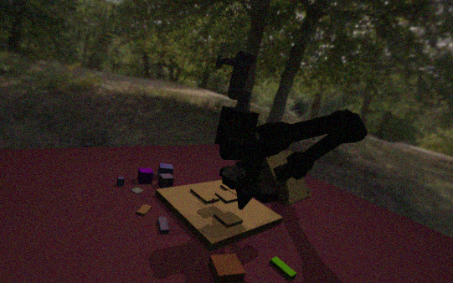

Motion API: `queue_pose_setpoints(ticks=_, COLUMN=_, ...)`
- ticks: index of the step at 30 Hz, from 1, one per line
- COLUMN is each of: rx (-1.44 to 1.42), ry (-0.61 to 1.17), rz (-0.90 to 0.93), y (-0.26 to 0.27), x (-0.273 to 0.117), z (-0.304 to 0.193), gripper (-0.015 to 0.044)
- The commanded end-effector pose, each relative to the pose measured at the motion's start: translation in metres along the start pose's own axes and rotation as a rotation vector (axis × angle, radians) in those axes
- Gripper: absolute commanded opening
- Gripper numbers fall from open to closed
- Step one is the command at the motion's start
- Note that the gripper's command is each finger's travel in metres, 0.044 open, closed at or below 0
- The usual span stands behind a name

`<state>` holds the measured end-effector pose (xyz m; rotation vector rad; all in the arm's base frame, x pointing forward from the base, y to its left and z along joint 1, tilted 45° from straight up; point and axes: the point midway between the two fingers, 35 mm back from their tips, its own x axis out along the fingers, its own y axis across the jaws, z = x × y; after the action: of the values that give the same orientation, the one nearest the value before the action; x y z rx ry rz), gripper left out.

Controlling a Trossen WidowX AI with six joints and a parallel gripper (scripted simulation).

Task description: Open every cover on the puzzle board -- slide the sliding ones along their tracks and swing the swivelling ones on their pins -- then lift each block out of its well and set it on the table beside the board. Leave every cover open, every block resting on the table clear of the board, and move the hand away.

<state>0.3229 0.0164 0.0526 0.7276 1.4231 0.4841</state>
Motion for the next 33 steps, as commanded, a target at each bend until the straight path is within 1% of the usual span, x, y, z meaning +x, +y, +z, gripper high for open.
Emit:
queue_pose_setpoints(ticks=1, rx=0.007, ry=0.003, rz=0.004, y=0.0, x=0.004, z=-0.001, gripper=0.0)
queue_pose_setpoints(ticks=19, rx=0.007, ry=0.003, rz=0.007, y=0.001, x=0.022, z=-0.002, gripper=0.0)
queue_pose_setpoints(ticks=33, rx=0.006, ry=0.002, rz=0.007, y=0.002, x=0.021, z=0.009, gripper=0.0)
